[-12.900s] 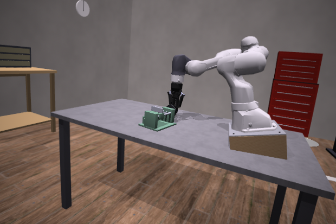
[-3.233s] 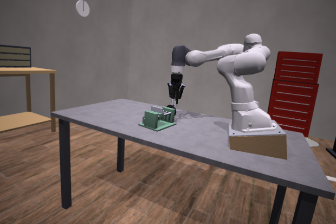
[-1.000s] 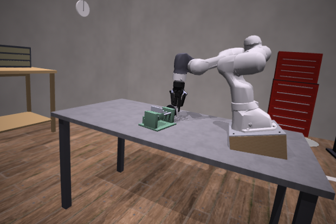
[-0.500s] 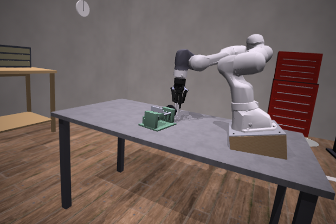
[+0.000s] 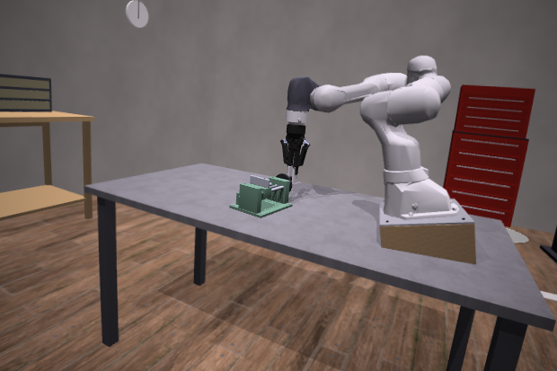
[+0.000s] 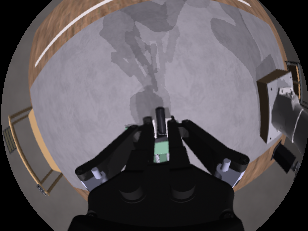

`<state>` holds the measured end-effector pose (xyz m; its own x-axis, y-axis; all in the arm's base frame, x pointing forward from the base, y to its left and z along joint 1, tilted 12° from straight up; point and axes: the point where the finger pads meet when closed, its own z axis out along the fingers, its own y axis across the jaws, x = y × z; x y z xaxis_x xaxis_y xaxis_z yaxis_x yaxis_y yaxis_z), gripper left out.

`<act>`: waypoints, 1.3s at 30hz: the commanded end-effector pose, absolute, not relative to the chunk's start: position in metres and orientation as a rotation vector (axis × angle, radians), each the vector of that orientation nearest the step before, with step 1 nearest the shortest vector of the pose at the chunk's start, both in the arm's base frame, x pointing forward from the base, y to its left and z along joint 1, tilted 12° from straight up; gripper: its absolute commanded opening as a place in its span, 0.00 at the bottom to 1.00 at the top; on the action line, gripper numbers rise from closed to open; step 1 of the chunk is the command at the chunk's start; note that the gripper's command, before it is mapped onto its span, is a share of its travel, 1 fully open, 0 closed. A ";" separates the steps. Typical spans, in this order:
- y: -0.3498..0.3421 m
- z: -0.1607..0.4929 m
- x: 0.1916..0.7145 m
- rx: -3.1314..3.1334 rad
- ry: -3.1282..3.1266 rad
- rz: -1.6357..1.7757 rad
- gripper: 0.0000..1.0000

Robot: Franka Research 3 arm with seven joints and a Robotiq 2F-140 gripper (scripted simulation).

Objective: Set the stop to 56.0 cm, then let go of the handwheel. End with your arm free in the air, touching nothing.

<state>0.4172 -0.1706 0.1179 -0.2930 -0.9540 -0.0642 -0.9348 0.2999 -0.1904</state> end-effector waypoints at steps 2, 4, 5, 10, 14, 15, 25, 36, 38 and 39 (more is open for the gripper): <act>-0.173 0.125 0.426 -1.756 2.385 -0.181 0.04; -0.174 0.126 0.427 -1.756 2.385 -0.181 0.04; -0.174 0.126 0.427 -1.756 2.385 -0.181 0.04; -0.175 0.128 0.433 -1.756 2.385 -0.181 0.04; -0.177 0.128 0.437 -1.756 2.385 -0.181 0.04; -0.177 0.129 0.437 -1.756 2.385 -0.181 0.04; -0.179 0.128 0.444 -1.756 2.385 -0.181 0.04; -0.181 0.126 0.451 -1.756 2.385 -0.181 0.04; -0.181 0.126 0.451 -1.756 2.385 -0.181 0.04; -0.181 0.126 0.451 -1.756 2.385 -0.181 0.04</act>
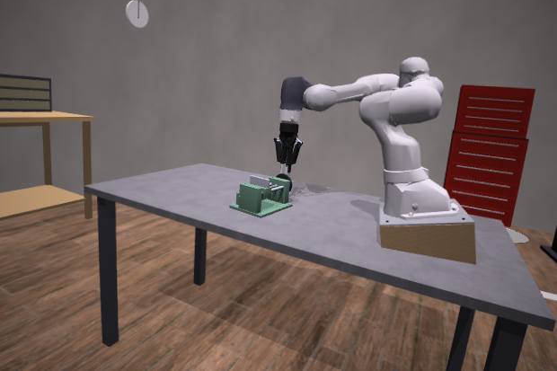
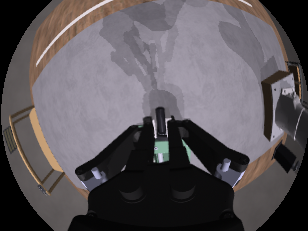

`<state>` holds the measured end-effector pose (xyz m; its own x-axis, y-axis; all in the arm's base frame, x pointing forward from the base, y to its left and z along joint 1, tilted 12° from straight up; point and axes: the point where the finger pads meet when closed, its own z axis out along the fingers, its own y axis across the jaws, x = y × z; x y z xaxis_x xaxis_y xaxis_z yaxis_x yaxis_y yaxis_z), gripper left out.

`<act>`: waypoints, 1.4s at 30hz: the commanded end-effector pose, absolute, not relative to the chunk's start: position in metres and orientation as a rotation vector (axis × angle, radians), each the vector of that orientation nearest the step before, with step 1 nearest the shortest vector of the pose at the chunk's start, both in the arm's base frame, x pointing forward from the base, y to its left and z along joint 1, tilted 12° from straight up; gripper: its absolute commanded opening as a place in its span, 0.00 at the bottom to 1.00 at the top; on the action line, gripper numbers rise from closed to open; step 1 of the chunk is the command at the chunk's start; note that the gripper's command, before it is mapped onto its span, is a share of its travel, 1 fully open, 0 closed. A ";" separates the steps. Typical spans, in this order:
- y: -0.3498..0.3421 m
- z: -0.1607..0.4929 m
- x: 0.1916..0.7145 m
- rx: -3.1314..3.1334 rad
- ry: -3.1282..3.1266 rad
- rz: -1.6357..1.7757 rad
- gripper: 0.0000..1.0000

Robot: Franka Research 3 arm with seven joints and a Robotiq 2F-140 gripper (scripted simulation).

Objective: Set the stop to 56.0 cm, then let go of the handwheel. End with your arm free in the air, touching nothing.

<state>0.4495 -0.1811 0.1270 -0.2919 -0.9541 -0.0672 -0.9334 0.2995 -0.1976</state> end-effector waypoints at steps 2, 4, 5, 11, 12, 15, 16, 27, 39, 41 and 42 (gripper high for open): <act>-0.181 0.125 0.452 -1.756 2.385 -0.181 0.04; -0.181 0.125 0.453 -1.756 2.385 -0.181 0.04; -0.181 0.125 0.453 -1.756 2.385 -0.181 0.04; -0.182 0.124 0.455 -1.756 2.385 -0.181 0.04; -0.182 0.124 0.455 -1.756 2.385 -0.181 0.04; -0.182 0.123 0.456 -1.756 2.385 -0.181 0.04; -0.182 0.123 0.456 -1.756 2.385 -0.181 0.04; -0.182 0.123 0.456 -1.756 2.385 -0.181 0.04; -0.182 0.123 0.456 -1.756 2.385 -0.181 0.04; -0.182 0.123 0.456 -1.756 2.385 -0.181 0.04; -0.182 0.123 0.456 -1.756 2.385 -0.181 0.04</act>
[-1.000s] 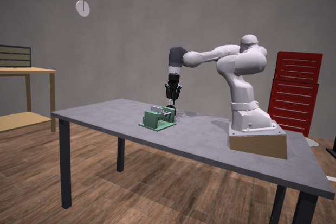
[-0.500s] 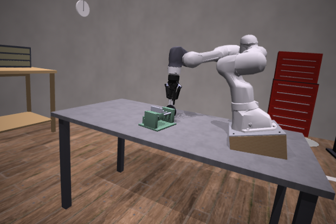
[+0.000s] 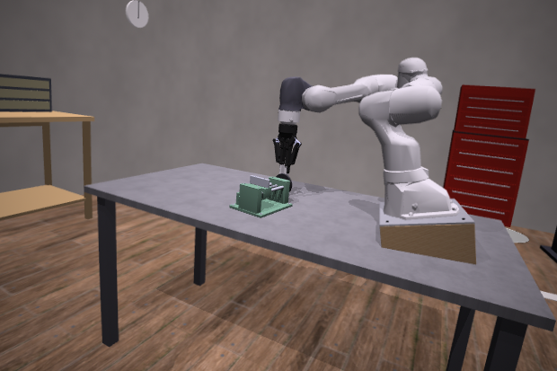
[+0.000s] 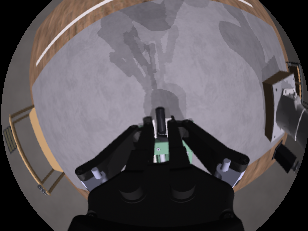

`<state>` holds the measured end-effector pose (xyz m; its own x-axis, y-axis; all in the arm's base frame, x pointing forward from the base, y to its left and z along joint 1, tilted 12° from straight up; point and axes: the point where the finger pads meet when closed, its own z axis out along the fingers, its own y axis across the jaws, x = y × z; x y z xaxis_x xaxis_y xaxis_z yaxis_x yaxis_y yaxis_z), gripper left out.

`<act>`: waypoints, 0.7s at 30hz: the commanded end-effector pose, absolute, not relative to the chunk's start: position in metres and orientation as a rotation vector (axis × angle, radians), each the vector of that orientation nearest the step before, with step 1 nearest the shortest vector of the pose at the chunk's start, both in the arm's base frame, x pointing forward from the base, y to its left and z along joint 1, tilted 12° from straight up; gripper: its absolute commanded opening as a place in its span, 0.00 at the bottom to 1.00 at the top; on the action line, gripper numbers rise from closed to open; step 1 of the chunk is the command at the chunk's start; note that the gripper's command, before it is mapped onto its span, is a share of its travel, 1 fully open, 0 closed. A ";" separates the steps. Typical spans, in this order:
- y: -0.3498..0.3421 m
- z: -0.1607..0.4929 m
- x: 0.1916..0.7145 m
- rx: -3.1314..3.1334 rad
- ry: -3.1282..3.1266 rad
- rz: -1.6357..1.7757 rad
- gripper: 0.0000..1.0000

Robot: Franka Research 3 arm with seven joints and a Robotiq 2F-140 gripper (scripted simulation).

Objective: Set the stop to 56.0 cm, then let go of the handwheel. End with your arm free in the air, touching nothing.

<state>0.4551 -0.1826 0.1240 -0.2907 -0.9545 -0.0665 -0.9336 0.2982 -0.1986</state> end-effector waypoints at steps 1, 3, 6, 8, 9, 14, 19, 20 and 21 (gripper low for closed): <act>-0.182 0.123 0.456 -1.756 2.385 -0.181 0.04; -0.182 0.123 0.456 -1.756 2.385 -0.181 0.04; -0.182 0.123 0.456 -1.756 2.385 -0.181 0.33; -0.182 0.123 0.456 -1.756 2.385 -0.181 0.33; -0.182 0.123 0.456 -1.756 2.385 -0.181 0.33; -0.182 0.123 0.456 -1.756 2.385 -0.181 0.33; -0.182 0.123 0.456 -1.756 2.385 -0.181 0.33; -0.182 0.123 0.456 -1.756 2.385 -0.181 0.33; -0.182 0.123 0.456 -1.756 2.385 -0.181 0.33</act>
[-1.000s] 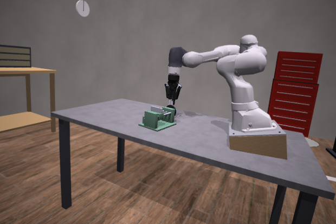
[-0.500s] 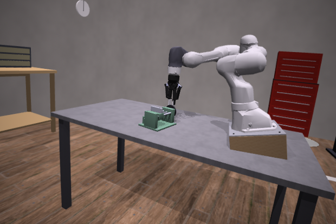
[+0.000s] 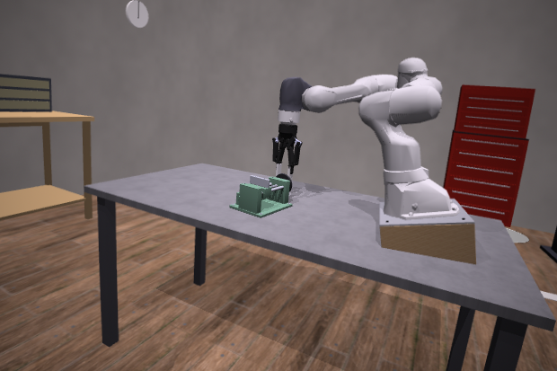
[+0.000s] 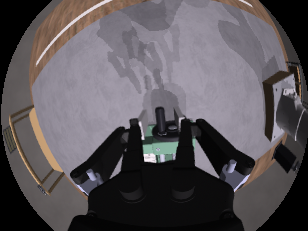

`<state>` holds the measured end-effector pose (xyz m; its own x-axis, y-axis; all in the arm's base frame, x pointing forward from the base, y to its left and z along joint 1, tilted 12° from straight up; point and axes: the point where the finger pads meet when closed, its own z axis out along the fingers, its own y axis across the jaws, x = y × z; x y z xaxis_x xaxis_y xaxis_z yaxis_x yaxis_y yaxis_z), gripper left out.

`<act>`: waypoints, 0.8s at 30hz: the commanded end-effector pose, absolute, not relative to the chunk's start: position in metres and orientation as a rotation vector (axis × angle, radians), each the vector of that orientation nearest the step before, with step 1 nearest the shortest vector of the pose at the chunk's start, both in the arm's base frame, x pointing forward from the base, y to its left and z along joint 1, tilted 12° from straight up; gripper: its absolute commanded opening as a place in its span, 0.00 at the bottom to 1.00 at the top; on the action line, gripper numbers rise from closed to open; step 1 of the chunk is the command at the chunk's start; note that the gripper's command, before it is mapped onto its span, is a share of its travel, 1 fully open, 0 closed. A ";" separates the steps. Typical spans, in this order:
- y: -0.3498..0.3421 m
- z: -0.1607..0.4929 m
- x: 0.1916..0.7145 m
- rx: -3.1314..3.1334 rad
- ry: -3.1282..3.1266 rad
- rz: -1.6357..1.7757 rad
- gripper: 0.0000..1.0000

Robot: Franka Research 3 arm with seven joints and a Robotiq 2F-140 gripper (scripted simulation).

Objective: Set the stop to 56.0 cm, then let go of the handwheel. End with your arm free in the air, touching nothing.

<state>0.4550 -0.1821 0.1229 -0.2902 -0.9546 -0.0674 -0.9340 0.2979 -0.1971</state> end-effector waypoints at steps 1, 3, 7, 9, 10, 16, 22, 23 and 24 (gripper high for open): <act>-0.182 0.123 0.456 -1.756 2.385 -0.181 0.33; -0.182 0.123 0.456 -1.756 2.385 -0.181 0.33; -0.182 0.123 0.456 -1.756 2.385 -0.181 0.33; -0.182 0.123 0.456 -1.756 2.385 -0.181 0.33; -0.182 0.123 0.456 -1.756 2.385 -0.181 0.33; -0.182 0.146 0.451 -1.756 2.385 -0.181 0.33; -0.183 0.196 0.441 -1.756 2.385 -0.181 0.33; -0.183 0.206 0.438 -1.756 2.385 -0.181 0.33; -0.183 0.214 0.437 -1.756 2.385 -0.181 0.33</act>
<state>0.4505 -0.1828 0.1985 -0.3000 -0.9511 -0.0733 -0.9228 0.3088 -0.2304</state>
